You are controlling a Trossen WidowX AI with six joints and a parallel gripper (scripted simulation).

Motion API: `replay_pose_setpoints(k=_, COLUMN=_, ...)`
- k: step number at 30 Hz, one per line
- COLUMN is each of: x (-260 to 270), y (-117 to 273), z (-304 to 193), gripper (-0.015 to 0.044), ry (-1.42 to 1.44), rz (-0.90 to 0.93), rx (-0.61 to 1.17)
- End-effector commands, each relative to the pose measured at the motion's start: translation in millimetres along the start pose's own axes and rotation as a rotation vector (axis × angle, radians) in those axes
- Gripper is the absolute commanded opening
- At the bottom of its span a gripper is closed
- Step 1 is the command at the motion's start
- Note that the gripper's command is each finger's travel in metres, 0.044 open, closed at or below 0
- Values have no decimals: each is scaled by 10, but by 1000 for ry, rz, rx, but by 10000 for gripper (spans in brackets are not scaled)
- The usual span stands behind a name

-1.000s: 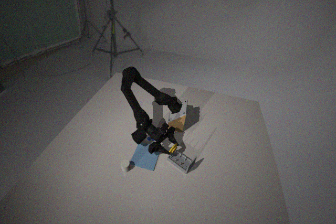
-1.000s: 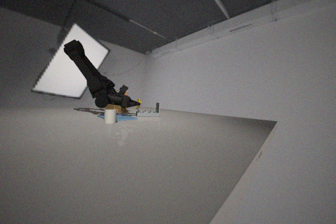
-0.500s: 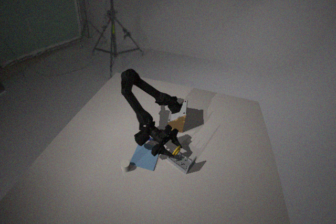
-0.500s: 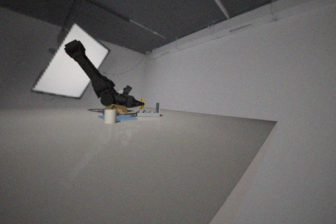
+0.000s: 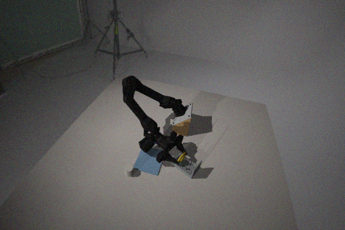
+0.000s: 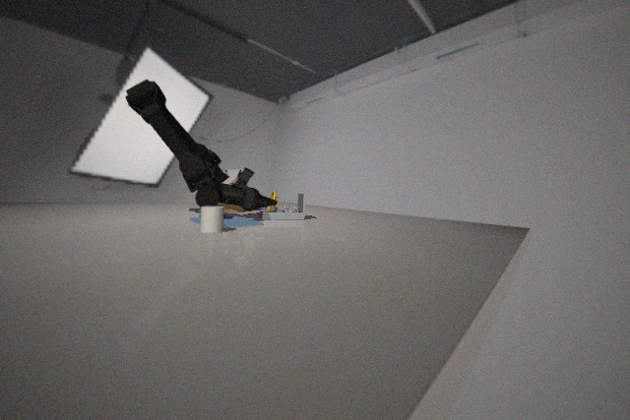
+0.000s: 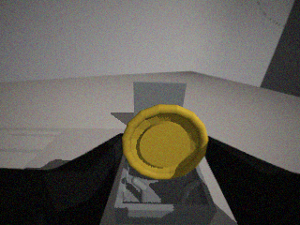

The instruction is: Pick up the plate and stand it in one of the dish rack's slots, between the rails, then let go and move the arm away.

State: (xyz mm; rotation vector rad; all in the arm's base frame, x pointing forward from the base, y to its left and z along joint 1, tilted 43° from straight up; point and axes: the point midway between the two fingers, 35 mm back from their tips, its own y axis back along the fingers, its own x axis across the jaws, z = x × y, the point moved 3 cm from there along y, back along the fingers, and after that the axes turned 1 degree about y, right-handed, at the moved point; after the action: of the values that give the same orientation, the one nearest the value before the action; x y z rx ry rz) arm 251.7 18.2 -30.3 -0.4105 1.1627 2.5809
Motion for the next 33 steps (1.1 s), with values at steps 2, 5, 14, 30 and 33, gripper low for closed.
replay_pose_setpoints(k=2, x=3, y=1, z=4, gripper=0, ry=-4, rz=1, rx=1)
replay_pose_setpoints(k=5, x=3, y=1, z=4, gripper=0, ry=-4, rz=1, rx=1)
replay_pose_setpoints(k=14, x=1, y=1, z=3, gripper=210, ry=1, rz=0, rx=0)
replay_pose_setpoints(k=30, x=-18, y=7, z=65, gripper=400, ry=2, rz=2, rx=3)
replay_pose_setpoints(k=33, x=-79, y=34, z=346, gripper=400, ry=5, rz=8, rx=10)
